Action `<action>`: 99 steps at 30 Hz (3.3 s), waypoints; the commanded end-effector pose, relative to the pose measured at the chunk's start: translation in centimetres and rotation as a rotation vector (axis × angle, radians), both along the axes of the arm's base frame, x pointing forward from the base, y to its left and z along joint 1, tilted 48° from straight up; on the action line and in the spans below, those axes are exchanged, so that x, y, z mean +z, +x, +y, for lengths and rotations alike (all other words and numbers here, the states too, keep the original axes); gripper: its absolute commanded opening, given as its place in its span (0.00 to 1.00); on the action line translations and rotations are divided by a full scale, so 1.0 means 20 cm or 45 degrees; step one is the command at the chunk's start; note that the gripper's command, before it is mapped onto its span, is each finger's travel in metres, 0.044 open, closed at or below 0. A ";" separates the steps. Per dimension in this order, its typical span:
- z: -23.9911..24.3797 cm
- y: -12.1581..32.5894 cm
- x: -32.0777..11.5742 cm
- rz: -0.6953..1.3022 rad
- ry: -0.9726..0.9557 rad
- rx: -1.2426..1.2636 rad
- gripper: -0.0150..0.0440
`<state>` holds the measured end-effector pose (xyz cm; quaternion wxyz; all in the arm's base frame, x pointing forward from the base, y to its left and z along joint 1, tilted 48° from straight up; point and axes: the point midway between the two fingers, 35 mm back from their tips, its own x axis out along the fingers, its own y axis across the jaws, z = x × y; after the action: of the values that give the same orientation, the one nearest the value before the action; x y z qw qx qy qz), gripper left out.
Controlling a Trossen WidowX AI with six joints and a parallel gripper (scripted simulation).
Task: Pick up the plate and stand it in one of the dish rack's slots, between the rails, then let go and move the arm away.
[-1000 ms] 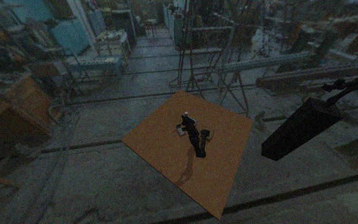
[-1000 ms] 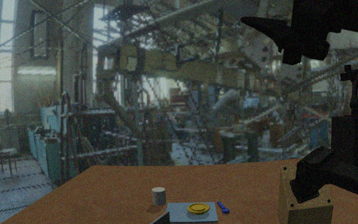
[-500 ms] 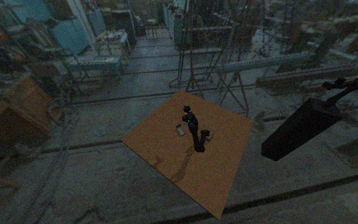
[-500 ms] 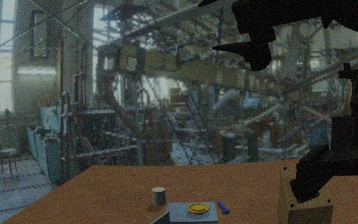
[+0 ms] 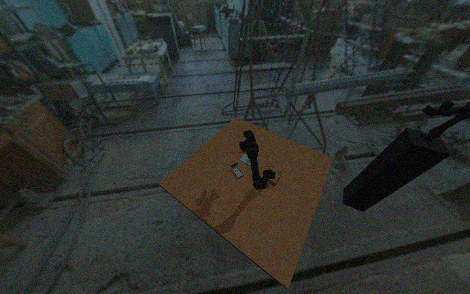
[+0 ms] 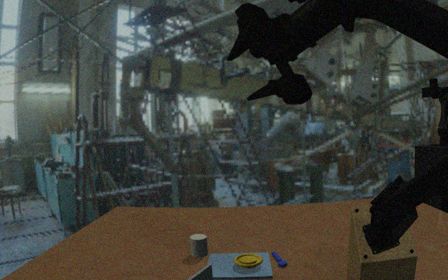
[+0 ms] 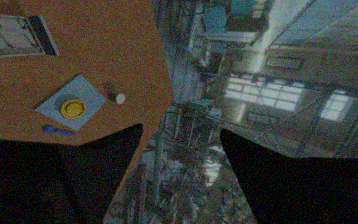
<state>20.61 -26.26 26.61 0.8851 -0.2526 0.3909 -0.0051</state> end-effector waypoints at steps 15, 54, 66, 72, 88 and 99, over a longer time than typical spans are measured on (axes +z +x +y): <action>0.01 0.13 -0.60 0.295 0.729 -0.063 0.93; 0.64 0.29 -1.57 0.877 1.550 -0.212 0.93; 0.70 0.30 -1.62 0.878 1.552 -0.213 0.93; 0.73 0.31 -1.66 0.878 1.552 -0.214 0.93; 0.83 0.33 -1.74 0.877 1.553 -0.212 0.93; 0.89 0.33 -1.80 0.877 1.555 -0.209 0.93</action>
<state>27.49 -9.17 -8.71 0.6968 0.3266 0.5970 0.2267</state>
